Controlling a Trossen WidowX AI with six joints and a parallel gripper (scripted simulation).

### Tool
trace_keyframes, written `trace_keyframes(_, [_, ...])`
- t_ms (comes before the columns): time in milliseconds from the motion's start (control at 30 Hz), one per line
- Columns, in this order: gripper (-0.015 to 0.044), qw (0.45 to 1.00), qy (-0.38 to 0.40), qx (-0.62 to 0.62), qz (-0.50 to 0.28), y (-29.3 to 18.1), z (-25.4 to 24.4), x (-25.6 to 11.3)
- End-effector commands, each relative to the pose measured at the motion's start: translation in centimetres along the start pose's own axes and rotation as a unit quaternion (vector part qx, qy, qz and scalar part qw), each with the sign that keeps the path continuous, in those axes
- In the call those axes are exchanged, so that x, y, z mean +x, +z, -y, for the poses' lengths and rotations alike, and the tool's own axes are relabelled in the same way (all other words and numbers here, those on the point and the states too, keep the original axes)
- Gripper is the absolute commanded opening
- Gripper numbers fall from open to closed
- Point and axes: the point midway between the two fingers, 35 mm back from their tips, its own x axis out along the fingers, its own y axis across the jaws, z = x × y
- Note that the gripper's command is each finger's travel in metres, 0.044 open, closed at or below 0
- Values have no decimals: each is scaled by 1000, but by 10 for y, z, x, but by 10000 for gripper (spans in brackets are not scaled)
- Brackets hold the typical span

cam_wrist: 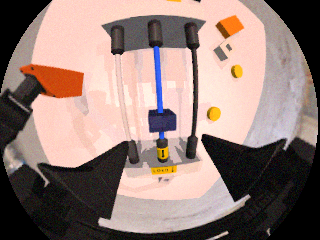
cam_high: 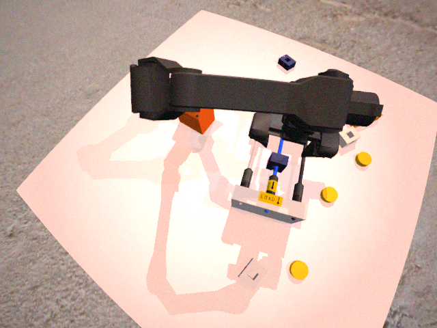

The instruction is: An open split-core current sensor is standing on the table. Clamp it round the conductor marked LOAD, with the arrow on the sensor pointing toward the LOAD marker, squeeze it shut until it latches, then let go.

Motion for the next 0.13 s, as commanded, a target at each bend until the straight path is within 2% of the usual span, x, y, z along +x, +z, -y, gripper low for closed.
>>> trace_keyframes(0, [440, 1000, 0, 1, -1, 0, 0, -1])
trace_keyframes(100, [440, 1000, 0, 0, 0, 0, 0, 0])
